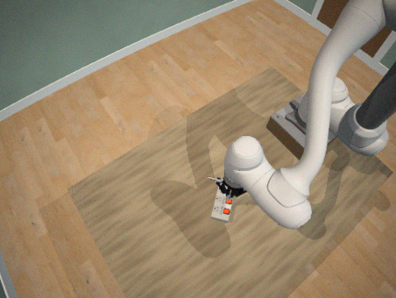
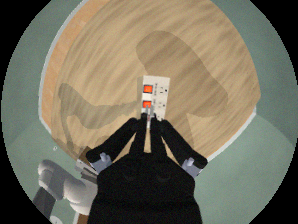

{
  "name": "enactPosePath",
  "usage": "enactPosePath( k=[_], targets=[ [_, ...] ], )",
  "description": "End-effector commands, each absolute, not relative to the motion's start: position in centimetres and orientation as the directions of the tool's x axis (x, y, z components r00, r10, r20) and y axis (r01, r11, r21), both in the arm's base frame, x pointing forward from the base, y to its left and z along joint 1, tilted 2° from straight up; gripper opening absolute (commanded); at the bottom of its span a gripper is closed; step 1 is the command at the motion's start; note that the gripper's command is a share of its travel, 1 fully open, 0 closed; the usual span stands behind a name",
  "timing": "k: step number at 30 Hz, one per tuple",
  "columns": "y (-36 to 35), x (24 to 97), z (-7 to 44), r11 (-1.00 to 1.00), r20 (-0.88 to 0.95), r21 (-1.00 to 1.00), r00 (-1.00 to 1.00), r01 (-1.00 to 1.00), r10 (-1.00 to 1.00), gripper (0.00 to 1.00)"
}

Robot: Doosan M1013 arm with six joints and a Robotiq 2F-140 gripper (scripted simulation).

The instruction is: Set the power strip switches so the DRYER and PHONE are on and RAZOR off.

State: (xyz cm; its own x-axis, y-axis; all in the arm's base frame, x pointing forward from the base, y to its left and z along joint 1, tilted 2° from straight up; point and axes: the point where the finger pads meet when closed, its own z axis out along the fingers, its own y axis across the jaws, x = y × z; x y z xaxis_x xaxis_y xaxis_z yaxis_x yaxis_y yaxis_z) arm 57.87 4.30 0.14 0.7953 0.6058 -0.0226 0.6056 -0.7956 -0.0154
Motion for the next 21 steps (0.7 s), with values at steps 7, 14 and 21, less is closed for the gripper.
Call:
enactPosePath(
  k=[7, 14, 21],
  targets=[
    [4.3, 57.9, 1.1, -0.796, -0.022, -0.015, 0.795, 0.606, 0.606, 1.0],
    [4.3, 58.0, 3.1, -0.796, -0.022, -0.015, 0.795, 0.606, 0.606, 1.0],
    [4.3, 58.0, 6.6, -0.796, -0.022, -0.015, 0.795, 0.606, 0.606, 1.0]
  ],
)
